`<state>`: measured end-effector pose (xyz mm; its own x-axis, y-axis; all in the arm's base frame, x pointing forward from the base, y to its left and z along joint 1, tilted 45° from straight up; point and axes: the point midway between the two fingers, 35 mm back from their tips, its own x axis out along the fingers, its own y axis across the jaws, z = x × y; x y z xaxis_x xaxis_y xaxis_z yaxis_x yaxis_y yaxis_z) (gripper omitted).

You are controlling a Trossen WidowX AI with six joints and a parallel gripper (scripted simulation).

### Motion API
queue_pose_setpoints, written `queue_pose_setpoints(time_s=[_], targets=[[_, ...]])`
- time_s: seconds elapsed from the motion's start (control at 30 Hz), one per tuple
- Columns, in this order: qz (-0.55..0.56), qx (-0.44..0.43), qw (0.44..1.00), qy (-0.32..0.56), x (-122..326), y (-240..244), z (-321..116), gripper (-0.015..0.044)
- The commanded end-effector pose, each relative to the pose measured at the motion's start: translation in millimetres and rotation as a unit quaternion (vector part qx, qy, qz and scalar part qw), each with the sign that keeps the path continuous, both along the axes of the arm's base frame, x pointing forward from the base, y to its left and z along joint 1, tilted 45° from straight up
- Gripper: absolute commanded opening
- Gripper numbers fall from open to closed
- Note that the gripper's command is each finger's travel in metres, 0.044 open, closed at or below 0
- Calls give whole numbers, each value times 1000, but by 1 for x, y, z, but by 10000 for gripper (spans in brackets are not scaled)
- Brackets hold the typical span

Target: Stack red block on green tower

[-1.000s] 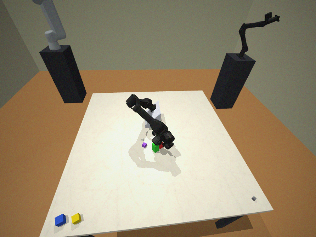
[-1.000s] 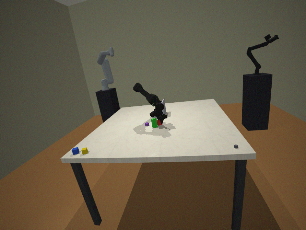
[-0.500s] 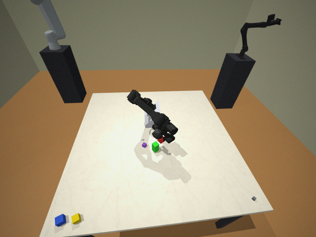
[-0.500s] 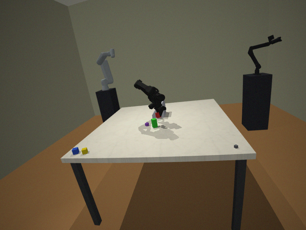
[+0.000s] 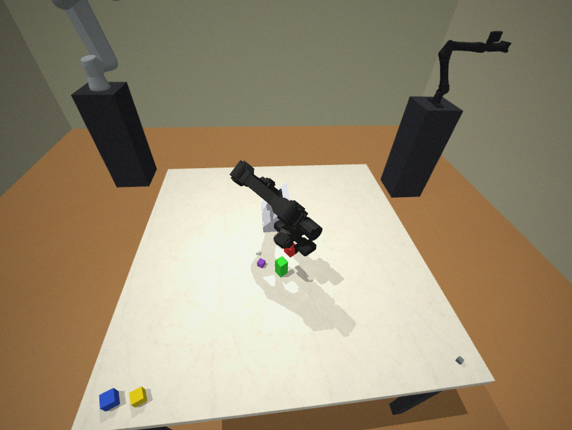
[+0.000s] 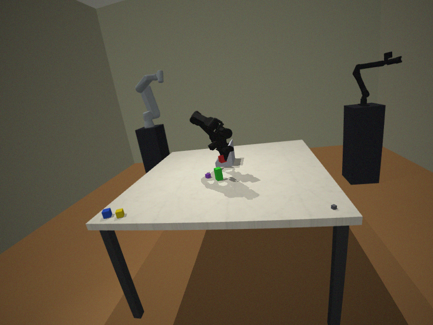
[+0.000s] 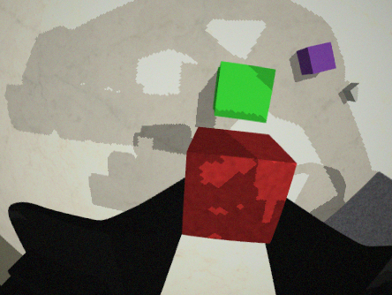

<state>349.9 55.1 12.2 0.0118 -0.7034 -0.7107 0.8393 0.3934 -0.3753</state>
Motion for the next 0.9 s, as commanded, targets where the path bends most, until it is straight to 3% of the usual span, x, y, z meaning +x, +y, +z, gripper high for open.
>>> queue_pose_setpoints(time_s=[0.0, 0.23, 0.87], targets=[[-4, 3, 1000, -11, 13, -17, 22, 0], [-4, 1, 1000, -10, 19, -32, 36, 0], [-4, 1, 1000, -11, 14, -53, 0, 0]])
